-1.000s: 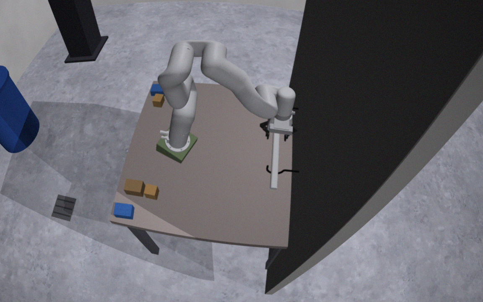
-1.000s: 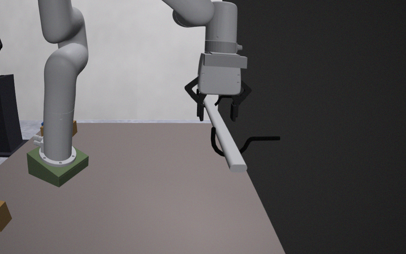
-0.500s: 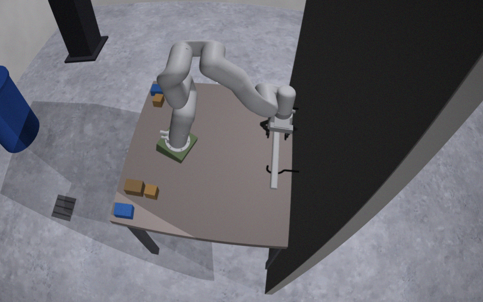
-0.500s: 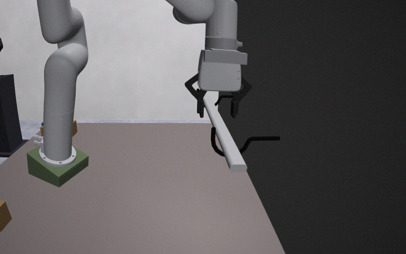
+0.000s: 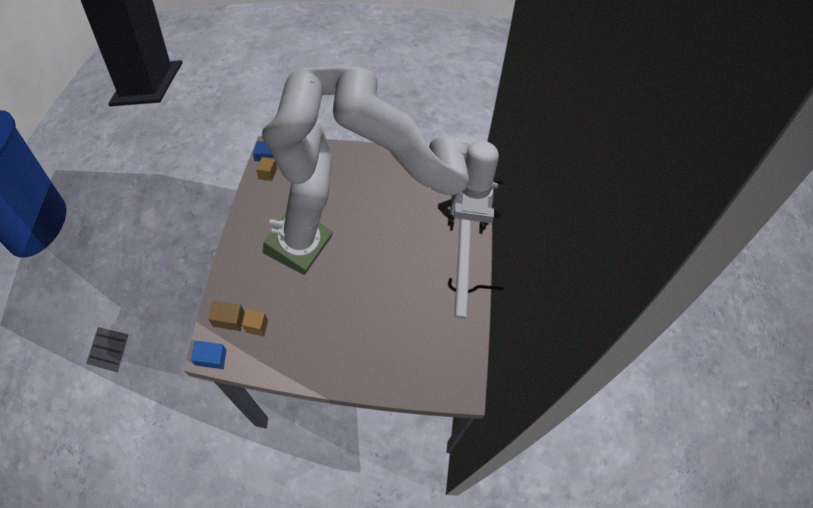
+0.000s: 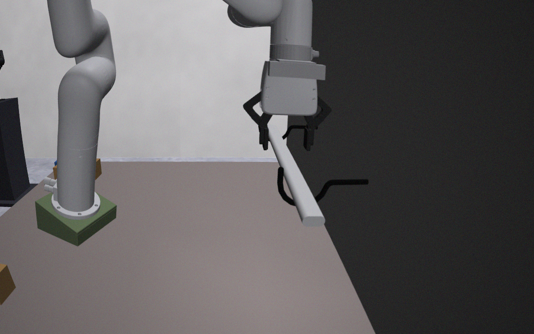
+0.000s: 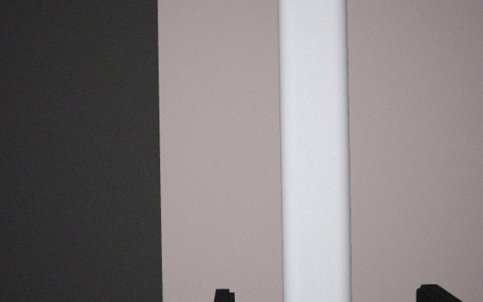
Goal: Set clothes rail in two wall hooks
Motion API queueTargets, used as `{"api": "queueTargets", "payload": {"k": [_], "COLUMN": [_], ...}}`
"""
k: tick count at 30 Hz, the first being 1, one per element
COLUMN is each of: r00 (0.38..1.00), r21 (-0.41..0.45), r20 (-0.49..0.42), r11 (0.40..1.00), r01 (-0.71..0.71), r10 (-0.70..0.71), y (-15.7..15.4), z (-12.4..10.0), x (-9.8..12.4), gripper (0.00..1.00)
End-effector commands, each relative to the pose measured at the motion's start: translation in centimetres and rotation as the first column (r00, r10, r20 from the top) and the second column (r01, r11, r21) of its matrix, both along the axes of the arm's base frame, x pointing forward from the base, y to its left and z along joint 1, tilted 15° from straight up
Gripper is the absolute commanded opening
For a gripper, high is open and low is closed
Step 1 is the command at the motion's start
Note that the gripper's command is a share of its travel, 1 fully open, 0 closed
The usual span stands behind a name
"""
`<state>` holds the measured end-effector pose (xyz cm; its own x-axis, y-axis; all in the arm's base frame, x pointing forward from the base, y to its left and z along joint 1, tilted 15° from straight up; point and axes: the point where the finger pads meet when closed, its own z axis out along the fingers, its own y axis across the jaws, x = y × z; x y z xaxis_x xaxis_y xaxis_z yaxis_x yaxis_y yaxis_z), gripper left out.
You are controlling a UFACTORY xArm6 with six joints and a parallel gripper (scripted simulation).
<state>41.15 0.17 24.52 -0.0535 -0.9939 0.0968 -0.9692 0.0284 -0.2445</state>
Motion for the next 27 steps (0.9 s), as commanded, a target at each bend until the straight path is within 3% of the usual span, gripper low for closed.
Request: {"api": "queueTargets", "payload": {"k": [1,27], "r00": [1.0,1.0], "r21": [0.0,0.0], "r20": [0.004,0.004], "r11": [1.0,1.0], "r01": [0.0,0.0], "r10": [0.0,0.0], "y": [0.0,0.2], "z": [0.5,1.9], "x": [0.0,-0.3], "gripper": [0.82,0.82]}}
